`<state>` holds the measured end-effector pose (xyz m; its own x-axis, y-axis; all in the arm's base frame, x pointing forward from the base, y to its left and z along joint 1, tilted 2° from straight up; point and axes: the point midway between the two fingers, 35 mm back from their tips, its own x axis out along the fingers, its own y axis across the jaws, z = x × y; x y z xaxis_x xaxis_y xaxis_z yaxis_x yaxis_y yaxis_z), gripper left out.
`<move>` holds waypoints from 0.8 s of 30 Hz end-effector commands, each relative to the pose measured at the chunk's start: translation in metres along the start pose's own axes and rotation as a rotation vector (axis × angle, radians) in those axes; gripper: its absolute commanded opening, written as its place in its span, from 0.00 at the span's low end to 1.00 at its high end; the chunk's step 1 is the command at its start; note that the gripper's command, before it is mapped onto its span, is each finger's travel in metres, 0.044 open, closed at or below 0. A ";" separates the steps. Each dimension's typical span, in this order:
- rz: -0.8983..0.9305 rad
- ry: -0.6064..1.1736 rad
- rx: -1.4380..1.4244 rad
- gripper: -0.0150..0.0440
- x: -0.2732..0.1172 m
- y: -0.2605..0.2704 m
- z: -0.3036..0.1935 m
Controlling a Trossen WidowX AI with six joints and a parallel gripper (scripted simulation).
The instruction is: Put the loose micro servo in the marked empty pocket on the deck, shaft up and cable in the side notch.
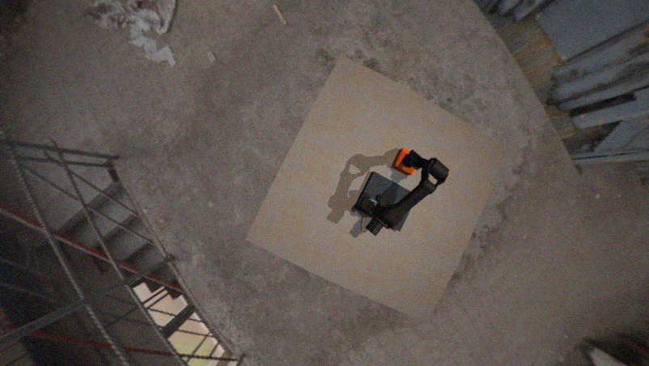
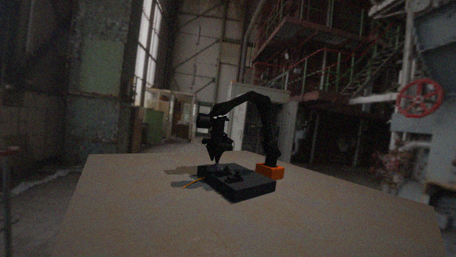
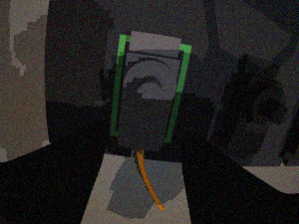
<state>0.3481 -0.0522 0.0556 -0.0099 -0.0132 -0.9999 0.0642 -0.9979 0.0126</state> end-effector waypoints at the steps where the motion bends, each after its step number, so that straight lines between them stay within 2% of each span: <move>1: 0.000 0.005 0.000 0.57 -0.004 0.000 0.000; 6: 0.000 -0.001 0.000 0.79 -0.021 0.002 0.025; 11: 0.000 -0.001 0.000 1.00 -0.058 0.002 0.083; 14: 0.000 -0.002 0.000 1.00 -0.066 0.001 0.101; 24: 0.000 0.000 0.001 1.00 -0.078 0.001 0.101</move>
<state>0.2492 -0.0585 0.1238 -0.0183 -0.0107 -0.9998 0.0601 -0.9981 0.0096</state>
